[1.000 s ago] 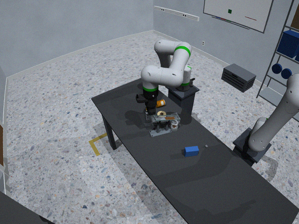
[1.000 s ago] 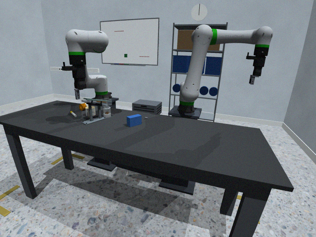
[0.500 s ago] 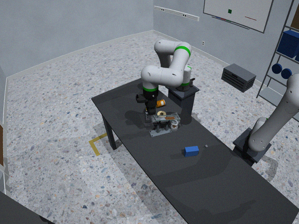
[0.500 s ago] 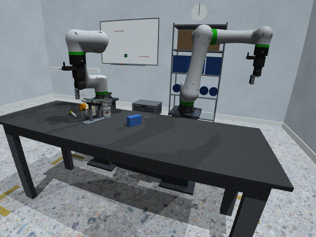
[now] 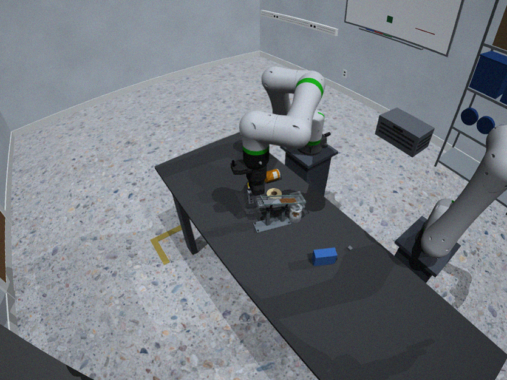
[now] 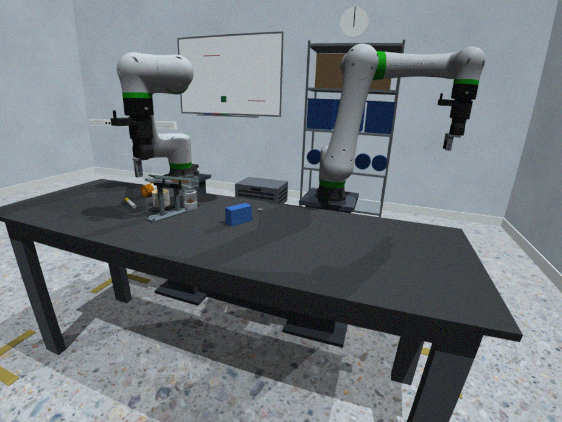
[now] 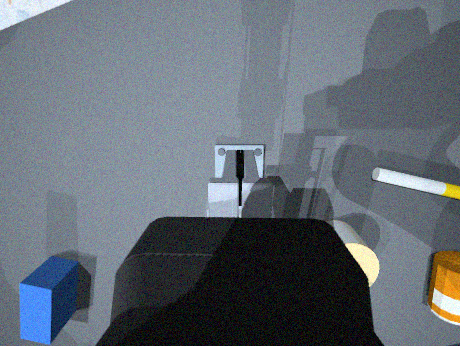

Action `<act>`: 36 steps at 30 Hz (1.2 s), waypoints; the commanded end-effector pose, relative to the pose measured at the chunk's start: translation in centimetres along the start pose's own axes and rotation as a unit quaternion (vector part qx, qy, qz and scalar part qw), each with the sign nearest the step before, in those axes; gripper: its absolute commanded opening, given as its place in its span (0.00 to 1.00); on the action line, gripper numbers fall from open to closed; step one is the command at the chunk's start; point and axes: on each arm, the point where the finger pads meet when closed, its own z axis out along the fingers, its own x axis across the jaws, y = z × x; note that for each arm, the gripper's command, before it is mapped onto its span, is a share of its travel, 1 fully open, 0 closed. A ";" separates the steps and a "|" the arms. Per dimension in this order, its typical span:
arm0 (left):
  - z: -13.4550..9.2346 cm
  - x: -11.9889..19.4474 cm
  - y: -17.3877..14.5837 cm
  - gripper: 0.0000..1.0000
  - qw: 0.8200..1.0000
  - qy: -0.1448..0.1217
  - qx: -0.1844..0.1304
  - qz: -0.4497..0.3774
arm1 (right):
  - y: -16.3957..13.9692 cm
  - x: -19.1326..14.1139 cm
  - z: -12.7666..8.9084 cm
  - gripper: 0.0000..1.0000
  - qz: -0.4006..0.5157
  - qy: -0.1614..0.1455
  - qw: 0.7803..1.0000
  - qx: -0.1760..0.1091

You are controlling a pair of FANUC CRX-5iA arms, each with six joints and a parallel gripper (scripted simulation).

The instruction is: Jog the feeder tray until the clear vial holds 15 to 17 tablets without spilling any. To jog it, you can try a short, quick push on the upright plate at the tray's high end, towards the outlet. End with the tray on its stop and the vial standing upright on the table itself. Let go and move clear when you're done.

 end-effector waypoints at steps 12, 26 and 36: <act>-0.1 0.0 0.0 1.00 1.000 0.000 -0.001 0.000 | 0.8 0.0 0.0 0.00 0.000 -0.001 1.000 0.001; -0.1 0.0 0.0 1.00 1.000 0.000 -0.001 0.000 | 2.2 0.0 0.4 0.00 0.000 -0.001 1.000 0.001; -0.1 0.0 0.0 1.00 1.000 0.000 -0.001 0.000 | 2.7 0.0 0.5 0.00 0.000 -0.001 1.000 0.001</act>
